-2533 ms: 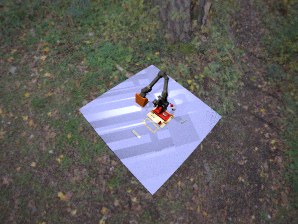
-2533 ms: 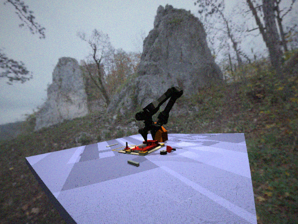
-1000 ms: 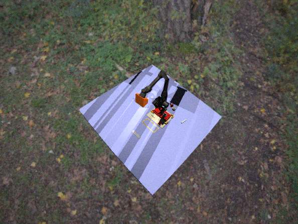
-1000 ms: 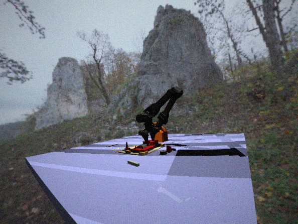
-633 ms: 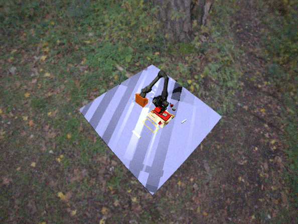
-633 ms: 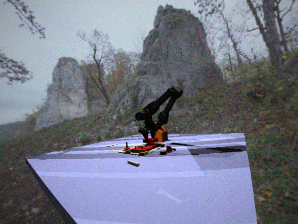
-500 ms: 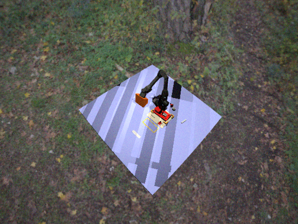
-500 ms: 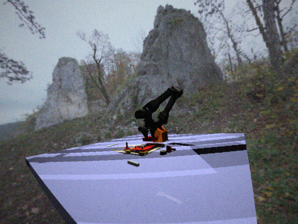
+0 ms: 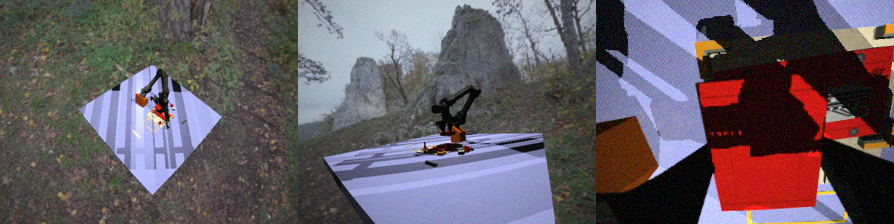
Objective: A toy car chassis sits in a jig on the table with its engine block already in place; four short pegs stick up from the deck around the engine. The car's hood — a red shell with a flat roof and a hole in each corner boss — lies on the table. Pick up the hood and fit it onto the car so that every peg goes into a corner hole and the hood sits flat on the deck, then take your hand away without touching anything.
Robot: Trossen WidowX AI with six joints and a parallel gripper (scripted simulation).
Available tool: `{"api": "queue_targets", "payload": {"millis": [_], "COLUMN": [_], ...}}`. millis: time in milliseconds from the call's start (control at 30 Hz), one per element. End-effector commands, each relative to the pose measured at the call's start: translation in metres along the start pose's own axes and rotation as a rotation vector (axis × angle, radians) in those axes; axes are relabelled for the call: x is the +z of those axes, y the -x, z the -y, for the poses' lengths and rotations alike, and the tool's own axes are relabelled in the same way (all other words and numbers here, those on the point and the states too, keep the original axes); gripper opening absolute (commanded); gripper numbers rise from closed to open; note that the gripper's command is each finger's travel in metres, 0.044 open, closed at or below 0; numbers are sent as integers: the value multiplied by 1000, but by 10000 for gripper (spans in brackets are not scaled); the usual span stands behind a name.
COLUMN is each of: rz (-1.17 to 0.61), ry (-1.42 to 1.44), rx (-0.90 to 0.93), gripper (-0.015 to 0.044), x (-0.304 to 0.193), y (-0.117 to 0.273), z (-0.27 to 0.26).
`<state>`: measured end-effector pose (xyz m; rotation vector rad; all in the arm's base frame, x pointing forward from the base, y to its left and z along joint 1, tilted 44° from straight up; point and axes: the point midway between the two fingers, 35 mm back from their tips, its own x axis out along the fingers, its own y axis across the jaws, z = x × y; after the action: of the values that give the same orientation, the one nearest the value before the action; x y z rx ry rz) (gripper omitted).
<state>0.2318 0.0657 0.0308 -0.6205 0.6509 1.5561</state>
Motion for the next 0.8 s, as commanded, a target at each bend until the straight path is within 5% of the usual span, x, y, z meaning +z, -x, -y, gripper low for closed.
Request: {"api": "queue_targets", "payload": {"millis": [0,767], "rz": [-5,-3], "ry": [5,-643], "rx": [0,-2], "gripper": [0,0], "x": [0,2], "y": [6,7], "z": [0,43]}}
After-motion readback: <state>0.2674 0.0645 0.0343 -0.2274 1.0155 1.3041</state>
